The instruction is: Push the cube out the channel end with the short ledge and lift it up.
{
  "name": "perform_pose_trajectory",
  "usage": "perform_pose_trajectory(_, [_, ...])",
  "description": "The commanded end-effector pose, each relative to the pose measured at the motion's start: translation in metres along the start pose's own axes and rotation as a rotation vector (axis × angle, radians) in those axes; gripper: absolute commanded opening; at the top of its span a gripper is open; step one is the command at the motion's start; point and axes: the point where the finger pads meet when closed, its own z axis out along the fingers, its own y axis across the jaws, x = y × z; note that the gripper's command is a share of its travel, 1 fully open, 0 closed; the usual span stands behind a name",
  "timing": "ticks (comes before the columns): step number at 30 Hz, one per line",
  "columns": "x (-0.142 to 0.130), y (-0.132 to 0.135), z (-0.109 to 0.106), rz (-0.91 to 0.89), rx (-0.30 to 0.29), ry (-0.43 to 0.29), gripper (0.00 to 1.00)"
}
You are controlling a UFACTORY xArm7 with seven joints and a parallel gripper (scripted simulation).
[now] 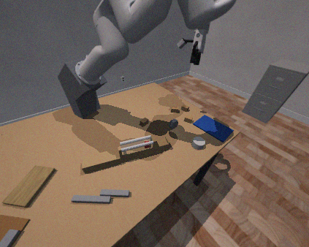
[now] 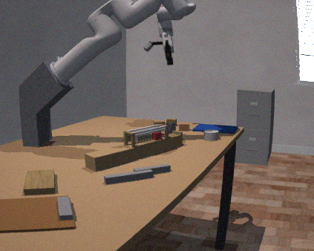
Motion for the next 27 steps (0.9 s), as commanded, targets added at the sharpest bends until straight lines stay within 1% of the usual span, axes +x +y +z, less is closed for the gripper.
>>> perform_pose_trajectory(1, [0.000,0.000,-0.002,0.001,-0.005,0.000,1.00])
perform_pose_trajectory(17, [0.000,0.000,-0.002,0.001,-0.005,0.000,1.00])
perform_pose_trajectory(18, [0.000,0.000,-0.002,0.001,-0.005,0.000,0.00])
perform_pose_trajectory(21, [-0.004,-0.001,0.000,0.000,-0.003,0.000,0.00])
perform_pose_trajectory(23, [-0.011,-0.004,0.003,0.000,0.000,-0.001,0.00])
perform_pose_trajectory(25, [-0.025,-0.011,0.010,-0.001,0.007,-0.002,0.00])
perform_pose_trajectory(27, [-0.045,-0.021,0.021,-0.003,0.018,-0.003,0.00])
